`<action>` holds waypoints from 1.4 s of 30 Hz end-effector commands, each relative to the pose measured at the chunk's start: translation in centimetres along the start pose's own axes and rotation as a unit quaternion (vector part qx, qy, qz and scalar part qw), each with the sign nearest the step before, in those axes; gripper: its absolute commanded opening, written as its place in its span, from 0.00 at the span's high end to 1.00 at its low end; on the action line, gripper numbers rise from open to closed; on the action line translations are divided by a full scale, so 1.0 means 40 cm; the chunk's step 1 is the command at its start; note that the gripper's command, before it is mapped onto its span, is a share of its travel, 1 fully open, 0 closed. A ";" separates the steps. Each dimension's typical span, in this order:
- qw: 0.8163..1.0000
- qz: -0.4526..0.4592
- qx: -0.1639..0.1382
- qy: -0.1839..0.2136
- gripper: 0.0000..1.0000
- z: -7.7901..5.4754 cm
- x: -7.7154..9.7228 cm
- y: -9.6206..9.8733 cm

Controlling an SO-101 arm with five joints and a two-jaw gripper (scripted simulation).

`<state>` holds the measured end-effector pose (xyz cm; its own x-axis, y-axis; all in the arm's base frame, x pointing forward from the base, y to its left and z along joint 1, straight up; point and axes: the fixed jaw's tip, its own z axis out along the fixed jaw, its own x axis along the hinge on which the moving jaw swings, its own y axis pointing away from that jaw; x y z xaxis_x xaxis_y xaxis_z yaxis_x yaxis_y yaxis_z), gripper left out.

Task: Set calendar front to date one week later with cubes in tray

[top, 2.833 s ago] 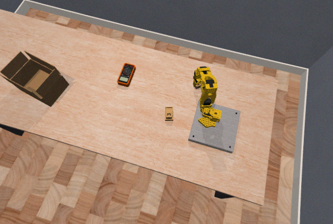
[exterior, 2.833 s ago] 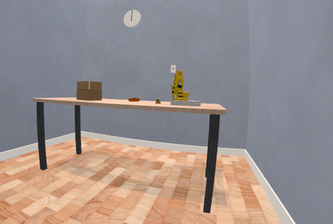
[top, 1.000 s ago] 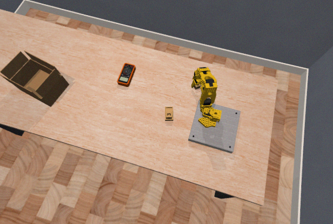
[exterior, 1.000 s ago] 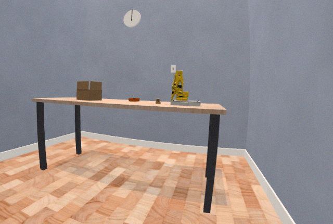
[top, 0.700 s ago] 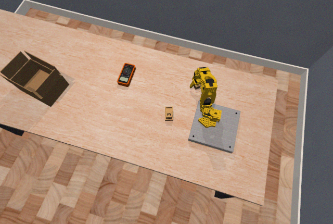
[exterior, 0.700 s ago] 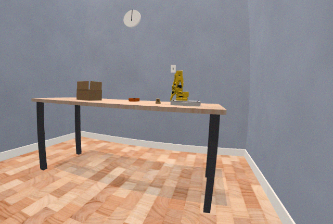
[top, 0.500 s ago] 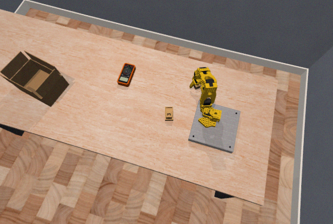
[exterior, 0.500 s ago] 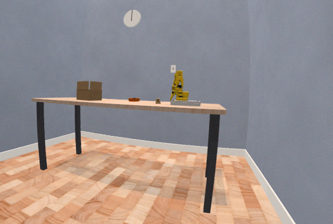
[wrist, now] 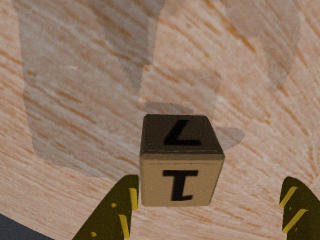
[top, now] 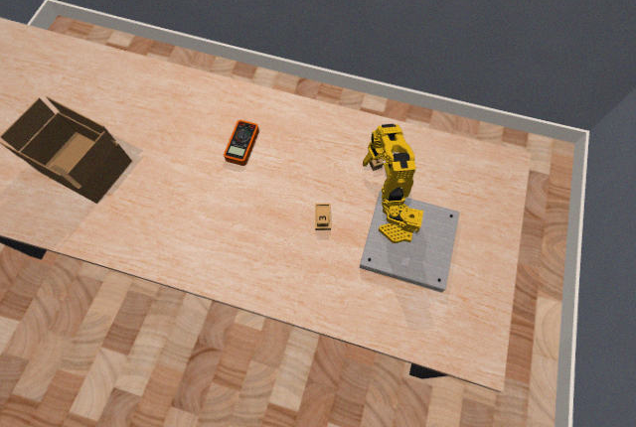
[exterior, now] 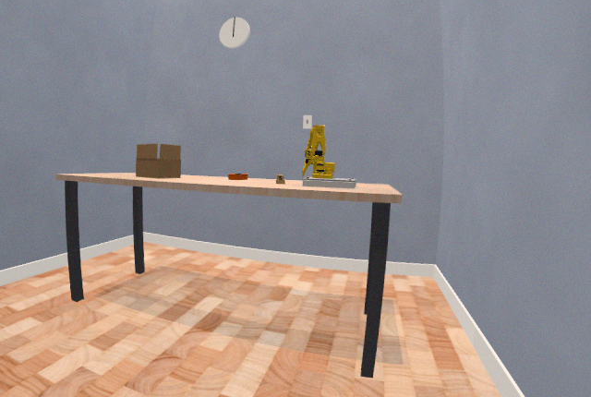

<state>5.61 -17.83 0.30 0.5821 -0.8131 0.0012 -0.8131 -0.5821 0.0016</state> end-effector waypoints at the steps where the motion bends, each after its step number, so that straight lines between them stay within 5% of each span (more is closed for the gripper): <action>1: 1.000 -0.002 -0.001 0.004 0.64 -0.024 0.004 0.004; 12: 1.000 -0.002 -0.001 0.004 0.64 -0.097 -0.003 0.002; 42: 1.000 -0.002 -0.007 0.025 0.64 -0.117 0.004 0.004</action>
<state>5.58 -17.73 4.23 0.5822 -0.8129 0.0146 -0.8131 -0.5821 0.0054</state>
